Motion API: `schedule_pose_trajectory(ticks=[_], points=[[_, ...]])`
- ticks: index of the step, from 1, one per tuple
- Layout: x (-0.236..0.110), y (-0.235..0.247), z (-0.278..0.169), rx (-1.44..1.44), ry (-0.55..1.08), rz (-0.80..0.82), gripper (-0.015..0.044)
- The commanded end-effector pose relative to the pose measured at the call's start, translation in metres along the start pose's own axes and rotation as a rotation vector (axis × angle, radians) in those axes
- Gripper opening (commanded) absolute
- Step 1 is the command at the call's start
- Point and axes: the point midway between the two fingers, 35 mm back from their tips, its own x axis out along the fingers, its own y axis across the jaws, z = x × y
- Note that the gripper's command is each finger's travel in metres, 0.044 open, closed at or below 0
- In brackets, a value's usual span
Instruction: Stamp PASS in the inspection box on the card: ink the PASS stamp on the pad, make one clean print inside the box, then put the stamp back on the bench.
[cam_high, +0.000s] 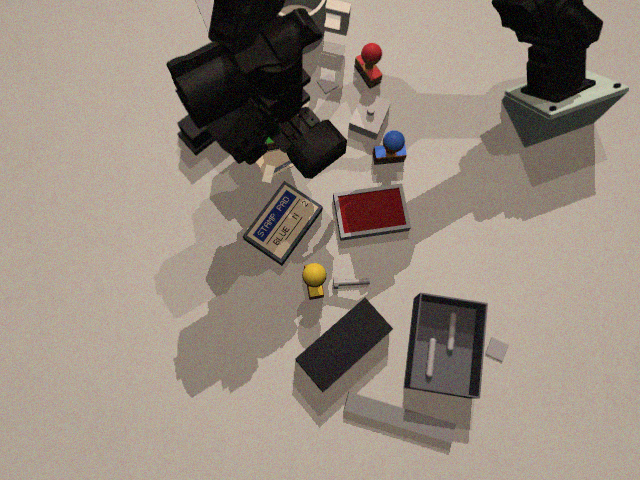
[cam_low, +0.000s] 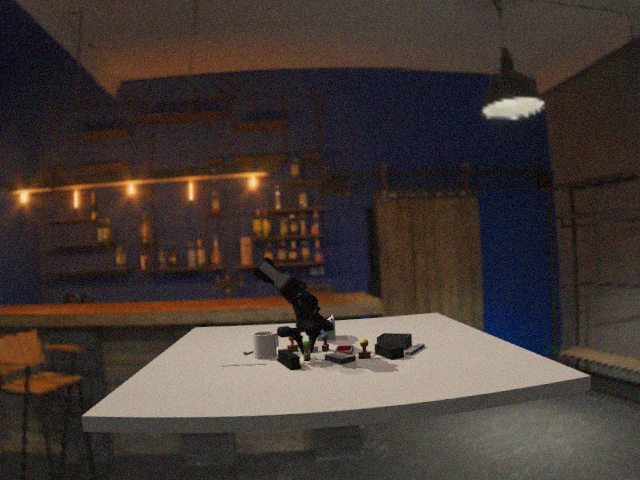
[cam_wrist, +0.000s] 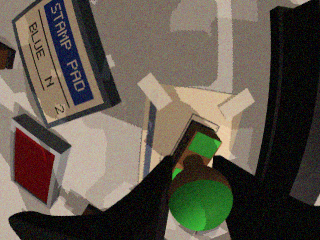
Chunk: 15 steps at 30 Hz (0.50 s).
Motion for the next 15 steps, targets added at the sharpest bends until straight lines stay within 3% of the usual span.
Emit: schedule_pose_trajectory(ticks=[1,15], points=[[-0.0008,-0.0014,0.0,0.005,0.002,-0.003,0.0],[-0.0077,-0.0013,0.0001,0.005,0.002,-0.002,0.0]])
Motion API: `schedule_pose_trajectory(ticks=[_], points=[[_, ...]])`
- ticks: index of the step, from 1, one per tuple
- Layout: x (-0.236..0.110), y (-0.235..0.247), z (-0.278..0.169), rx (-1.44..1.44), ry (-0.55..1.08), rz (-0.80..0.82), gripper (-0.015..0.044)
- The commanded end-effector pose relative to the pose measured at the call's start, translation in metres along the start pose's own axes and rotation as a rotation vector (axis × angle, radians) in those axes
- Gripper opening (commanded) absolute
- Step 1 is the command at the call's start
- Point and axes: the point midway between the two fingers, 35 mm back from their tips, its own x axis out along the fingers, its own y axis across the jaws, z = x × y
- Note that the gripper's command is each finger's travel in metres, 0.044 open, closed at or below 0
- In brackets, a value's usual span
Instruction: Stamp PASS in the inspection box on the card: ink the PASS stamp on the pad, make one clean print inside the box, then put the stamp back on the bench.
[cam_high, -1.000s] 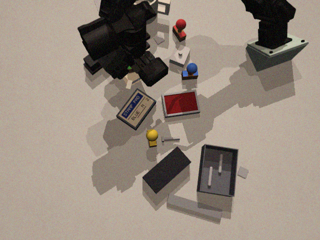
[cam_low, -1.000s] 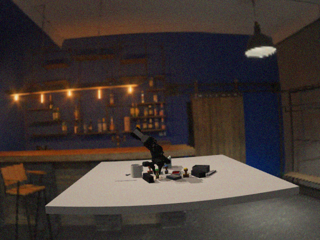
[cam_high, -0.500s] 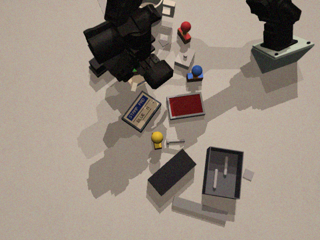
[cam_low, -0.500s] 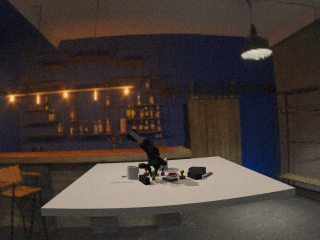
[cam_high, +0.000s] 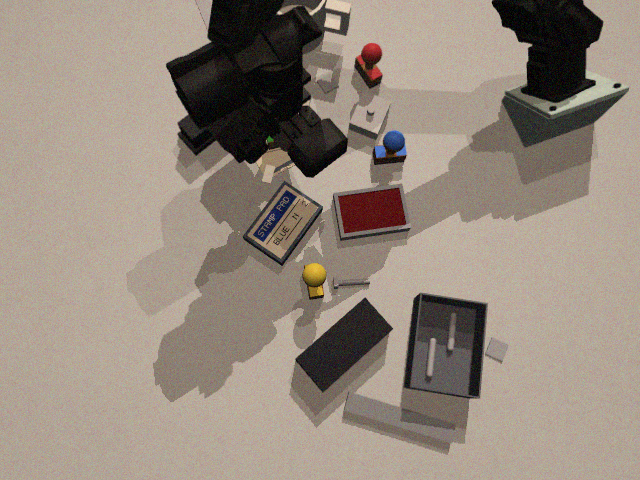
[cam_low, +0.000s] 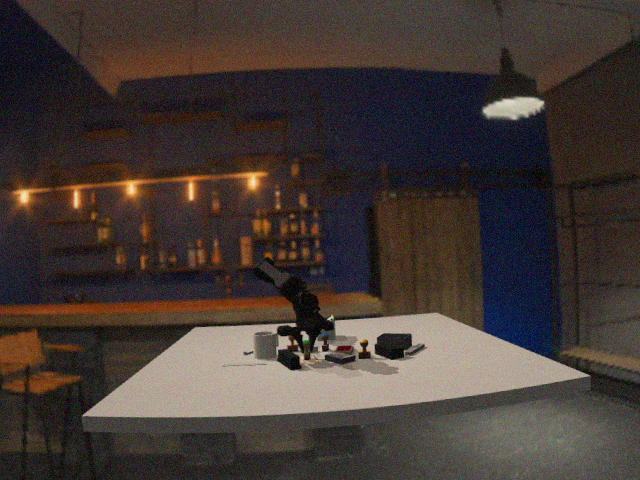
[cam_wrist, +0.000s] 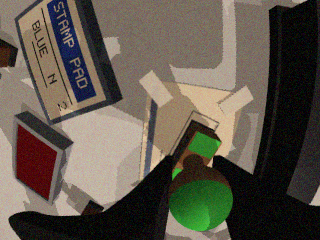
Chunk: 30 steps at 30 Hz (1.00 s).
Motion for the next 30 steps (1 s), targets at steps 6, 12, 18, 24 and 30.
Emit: schedule_pose_trajectory(ticks=[6,12,18,24,30], points=[[-0.005,-0.001,0.001,0.004,-0.004,-0.002,0.0],[-0.012,0.0,0.002,0.004,-0.004,-0.001,0.0],[-0.022,0.0,0.002,0.003,-0.005,0.0,0.0],[-0.031,0.0,0.003,0.003,-0.005,0.001,0.0],[-0.041,0.0,0.003,0.003,-0.005,0.001,0.0]])
